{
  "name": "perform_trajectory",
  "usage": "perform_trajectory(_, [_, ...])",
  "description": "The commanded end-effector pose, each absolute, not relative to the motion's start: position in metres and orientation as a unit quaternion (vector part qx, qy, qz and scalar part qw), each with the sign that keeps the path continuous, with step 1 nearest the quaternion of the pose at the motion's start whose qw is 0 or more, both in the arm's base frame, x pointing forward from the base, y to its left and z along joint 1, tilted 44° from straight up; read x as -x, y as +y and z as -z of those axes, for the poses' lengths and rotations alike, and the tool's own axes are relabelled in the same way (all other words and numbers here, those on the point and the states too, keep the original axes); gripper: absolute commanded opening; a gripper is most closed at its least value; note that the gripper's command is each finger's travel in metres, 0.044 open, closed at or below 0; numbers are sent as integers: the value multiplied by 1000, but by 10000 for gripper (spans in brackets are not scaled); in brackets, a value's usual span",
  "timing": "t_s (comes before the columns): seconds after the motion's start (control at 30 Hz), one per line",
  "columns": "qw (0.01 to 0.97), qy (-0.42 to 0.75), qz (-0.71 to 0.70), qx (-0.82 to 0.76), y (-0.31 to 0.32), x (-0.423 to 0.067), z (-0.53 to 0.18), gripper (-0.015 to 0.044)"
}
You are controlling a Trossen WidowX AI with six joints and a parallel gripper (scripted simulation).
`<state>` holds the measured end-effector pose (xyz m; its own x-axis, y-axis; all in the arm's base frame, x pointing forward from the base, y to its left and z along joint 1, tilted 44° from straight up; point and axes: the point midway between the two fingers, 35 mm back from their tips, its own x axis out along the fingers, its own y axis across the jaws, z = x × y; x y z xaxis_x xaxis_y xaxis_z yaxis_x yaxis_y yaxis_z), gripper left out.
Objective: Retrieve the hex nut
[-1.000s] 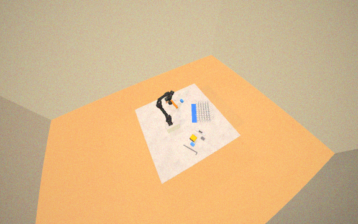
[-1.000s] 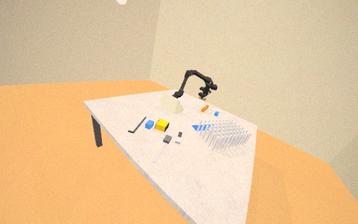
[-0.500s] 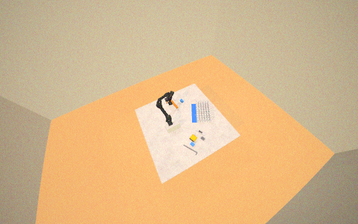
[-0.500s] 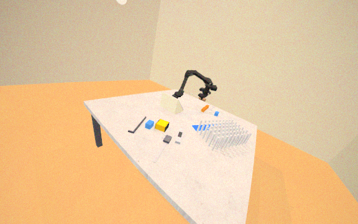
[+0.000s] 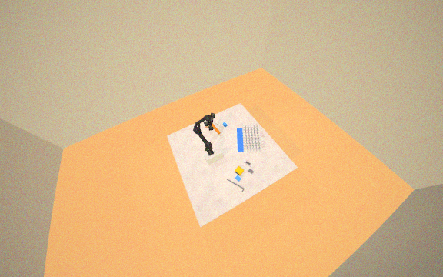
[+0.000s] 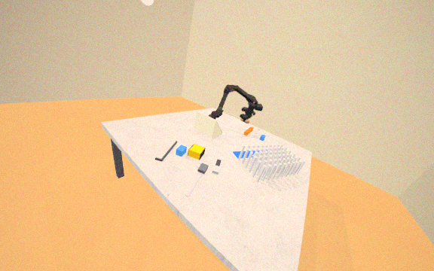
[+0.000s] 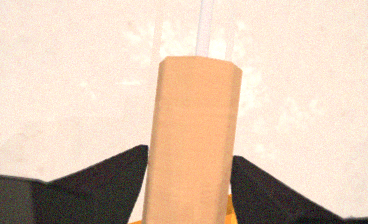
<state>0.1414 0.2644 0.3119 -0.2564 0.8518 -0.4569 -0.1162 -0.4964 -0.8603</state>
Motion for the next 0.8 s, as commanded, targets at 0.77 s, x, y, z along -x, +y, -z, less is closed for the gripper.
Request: perform_trajectory(0.77, [346, -363, -705, 502, 278, -140, -297, 0])
